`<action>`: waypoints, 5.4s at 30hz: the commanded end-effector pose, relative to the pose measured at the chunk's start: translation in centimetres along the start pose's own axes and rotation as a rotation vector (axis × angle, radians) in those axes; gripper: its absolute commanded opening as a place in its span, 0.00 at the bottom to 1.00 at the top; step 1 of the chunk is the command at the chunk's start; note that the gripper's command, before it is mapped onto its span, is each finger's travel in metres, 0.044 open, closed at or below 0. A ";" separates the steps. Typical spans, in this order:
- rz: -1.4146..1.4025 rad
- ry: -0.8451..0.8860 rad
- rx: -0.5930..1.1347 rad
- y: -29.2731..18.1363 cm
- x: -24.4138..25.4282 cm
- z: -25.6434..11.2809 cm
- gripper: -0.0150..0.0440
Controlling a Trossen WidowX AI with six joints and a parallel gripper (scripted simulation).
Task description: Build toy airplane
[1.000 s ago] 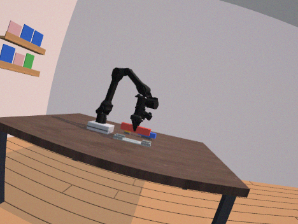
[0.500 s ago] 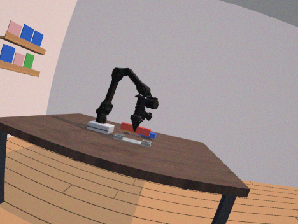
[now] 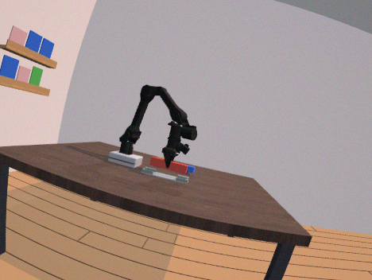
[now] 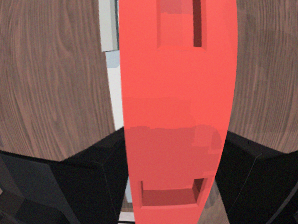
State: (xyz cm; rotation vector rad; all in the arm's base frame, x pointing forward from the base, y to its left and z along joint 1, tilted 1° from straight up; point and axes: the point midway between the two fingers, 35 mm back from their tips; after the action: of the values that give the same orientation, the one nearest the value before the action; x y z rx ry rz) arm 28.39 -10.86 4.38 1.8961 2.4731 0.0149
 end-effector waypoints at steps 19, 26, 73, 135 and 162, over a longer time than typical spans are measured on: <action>0.000 0.002 0.003 -0.1 0.0 2.1 0.53; 0.000 0.002 0.003 -0.1 0.0 2.1 0.39; 0.063 -0.002 0.003 2.0 1.3 -8.3 1.00; 0.110 0.028 -0.005 10.5 25.6 1.3 1.00; 0.110 0.028 -0.005 10.4 25.6 2.4 0.40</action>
State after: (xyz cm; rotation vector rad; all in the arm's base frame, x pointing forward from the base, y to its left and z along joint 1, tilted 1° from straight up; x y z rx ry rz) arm 31.86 16.50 1.89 2.0348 2.3835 0.0484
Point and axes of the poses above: the point midway between the two fingers, 35 mm back from their tips, its own z axis out along the fingers, its own x axis across the jaws, y = z × x, and after that the axes turned 12 degrees about -z, right-handed
